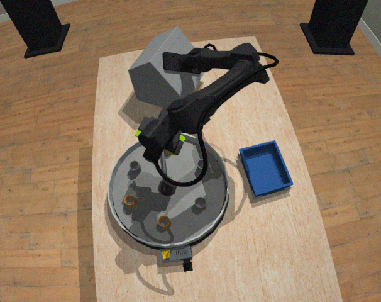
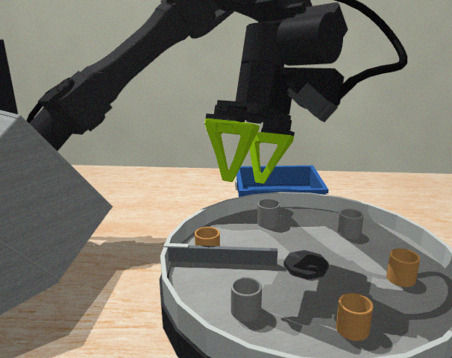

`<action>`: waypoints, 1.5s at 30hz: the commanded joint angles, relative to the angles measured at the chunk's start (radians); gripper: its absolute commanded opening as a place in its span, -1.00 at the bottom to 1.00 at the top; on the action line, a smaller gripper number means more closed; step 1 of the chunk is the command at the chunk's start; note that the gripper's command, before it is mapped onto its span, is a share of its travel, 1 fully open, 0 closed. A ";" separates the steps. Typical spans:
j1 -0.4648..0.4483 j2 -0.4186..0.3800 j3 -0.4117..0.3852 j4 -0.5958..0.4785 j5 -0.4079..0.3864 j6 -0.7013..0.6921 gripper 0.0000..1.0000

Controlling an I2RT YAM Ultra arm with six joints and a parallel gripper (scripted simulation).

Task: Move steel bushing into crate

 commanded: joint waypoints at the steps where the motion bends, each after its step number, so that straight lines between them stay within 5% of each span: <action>1: -0.053 0.014 -0.028 -0.099 -0.085 -0.029 1.00; 15: -0.184 0.020 -0.093 -0.325 -0.281 -0.094 1.00; 35: -0.191 0.012 -0.067 -0.347 -0.285 -0.116 1.00; 36: -0.191 0.012 -0.067 -0.347 -0.285 -0.116 -0.77; 45: -0.191 0.012 -0.067 -0.345 -0.285 -0.116 -0.77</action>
